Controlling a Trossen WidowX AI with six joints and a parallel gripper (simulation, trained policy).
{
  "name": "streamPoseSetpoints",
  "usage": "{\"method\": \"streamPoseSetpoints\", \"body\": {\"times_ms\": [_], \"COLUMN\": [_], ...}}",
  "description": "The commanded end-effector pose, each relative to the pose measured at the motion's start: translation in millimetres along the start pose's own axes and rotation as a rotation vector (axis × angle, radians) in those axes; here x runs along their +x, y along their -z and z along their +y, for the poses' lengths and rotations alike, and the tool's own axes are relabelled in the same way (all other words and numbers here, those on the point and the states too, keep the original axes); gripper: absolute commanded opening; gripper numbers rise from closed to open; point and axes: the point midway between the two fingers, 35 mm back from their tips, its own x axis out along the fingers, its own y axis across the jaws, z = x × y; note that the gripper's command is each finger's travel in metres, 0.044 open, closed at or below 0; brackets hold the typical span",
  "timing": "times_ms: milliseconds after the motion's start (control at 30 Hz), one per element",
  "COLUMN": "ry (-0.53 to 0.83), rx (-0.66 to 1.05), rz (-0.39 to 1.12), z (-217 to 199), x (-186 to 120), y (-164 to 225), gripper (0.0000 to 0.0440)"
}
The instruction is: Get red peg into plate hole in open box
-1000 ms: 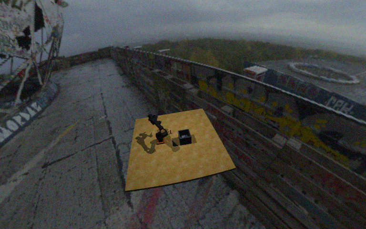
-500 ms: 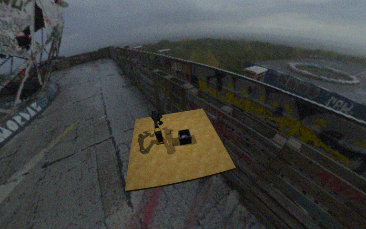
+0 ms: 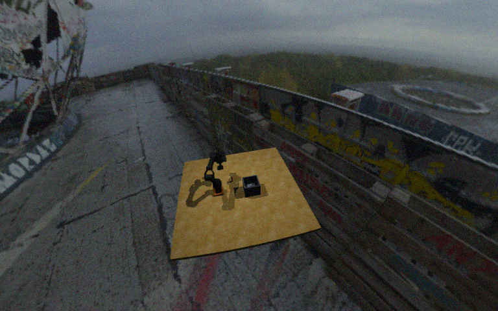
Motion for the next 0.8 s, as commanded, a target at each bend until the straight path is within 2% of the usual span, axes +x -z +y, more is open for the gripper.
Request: {"method": "streamPoseSetpoints", "body": {"times_ms": [0,467,767], "ry": [0.053,0.279,0.408], "rx": [0.131,0.568,0.768], "rz": [-0.001,-0.007,0.014], "z": [-3.6,-36.4,-61.6], "x": [3.1,21.4,32.1], "y": [-13.3,-55.6,-69.7], "gripper": [0.044,0.044,0.044]}}
